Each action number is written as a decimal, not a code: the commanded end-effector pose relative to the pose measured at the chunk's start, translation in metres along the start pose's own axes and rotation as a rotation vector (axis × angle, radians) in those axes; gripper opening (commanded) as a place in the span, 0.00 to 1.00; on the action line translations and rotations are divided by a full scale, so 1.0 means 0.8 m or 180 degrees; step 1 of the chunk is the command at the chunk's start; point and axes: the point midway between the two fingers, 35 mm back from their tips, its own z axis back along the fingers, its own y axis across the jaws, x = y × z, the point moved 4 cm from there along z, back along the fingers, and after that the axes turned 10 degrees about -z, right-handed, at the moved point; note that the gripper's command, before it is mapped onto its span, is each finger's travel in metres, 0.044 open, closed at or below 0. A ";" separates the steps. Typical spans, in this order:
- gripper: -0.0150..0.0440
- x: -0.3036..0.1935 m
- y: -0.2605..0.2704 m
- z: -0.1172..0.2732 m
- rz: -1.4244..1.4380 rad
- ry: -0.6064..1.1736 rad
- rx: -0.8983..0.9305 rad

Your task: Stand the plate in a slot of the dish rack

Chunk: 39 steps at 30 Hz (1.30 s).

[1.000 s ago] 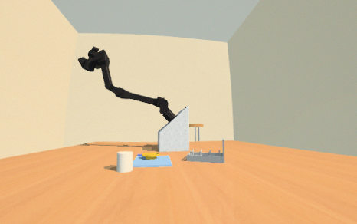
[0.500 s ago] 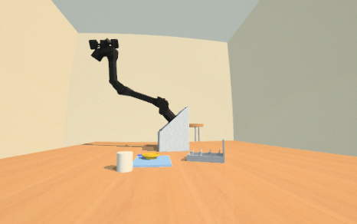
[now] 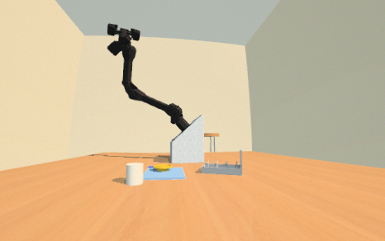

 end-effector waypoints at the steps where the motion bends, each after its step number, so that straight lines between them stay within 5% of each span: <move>1: 0.93 -0.048 0.013 0.009 -0.0178 0.0426 -0.0025; 20: 0.93 -0.213 0.043 0.101 -0.0568 0.2118 -0.0303; 39: 0.93 -0.340 0.059 0.284 -0.0774 0.4023 -0.0970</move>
